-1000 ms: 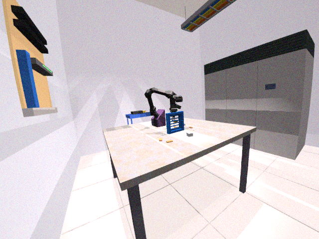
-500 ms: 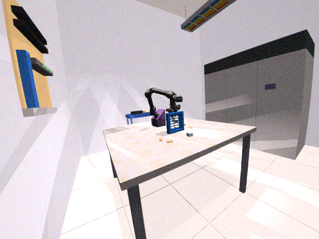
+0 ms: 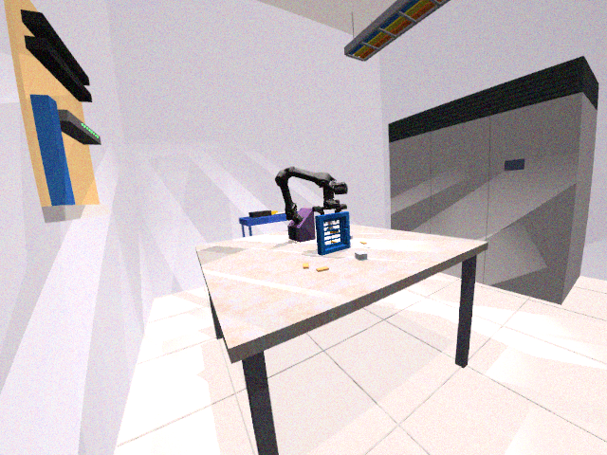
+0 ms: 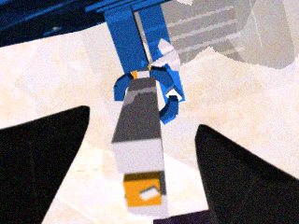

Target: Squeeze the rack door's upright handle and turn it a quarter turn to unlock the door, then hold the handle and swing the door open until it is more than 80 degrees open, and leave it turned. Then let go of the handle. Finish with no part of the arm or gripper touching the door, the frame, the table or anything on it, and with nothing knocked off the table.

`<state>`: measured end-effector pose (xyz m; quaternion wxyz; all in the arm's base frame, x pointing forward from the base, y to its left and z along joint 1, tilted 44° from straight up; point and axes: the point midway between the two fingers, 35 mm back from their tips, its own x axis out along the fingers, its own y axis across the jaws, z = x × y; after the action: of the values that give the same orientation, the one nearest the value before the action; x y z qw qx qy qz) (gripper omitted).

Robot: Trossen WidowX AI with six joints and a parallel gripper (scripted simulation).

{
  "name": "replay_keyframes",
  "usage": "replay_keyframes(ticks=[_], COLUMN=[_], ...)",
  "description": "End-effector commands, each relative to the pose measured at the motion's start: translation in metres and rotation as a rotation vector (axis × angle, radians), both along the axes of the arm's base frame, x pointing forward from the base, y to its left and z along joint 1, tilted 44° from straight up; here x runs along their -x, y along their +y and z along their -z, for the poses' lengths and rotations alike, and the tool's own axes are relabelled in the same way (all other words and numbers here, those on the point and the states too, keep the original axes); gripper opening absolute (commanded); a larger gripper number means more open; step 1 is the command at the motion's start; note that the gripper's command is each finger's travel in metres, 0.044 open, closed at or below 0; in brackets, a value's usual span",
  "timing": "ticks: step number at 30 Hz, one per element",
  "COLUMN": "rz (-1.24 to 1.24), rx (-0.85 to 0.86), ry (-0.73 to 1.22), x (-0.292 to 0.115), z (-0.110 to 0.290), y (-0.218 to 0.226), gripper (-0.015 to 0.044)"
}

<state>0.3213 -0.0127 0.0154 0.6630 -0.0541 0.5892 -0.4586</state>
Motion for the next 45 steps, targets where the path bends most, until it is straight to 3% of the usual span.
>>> replay_keyframes(ticks=[1, 22, 30, 38, 45], rz=[0.157, 0.91, 0.934, 0.934, 0.934], rx=[0.028, 0.147, 0.151, 0.151, 0.151], ry=[-0.143, -0.838, -0.86, -0.86, -0.86], x=[0.0004, 0.0005, 0.0005, 0.0005, 0.0005], z=[0.0001, 0.0001, 0.0001, 0.0001, 0.0001], y=[-0.0007, -0.0008, -0.0008, -0.0008, -0.0008], gripper=[0.0286, 0.0286, 0.0286, 0.0076, 0.0029])
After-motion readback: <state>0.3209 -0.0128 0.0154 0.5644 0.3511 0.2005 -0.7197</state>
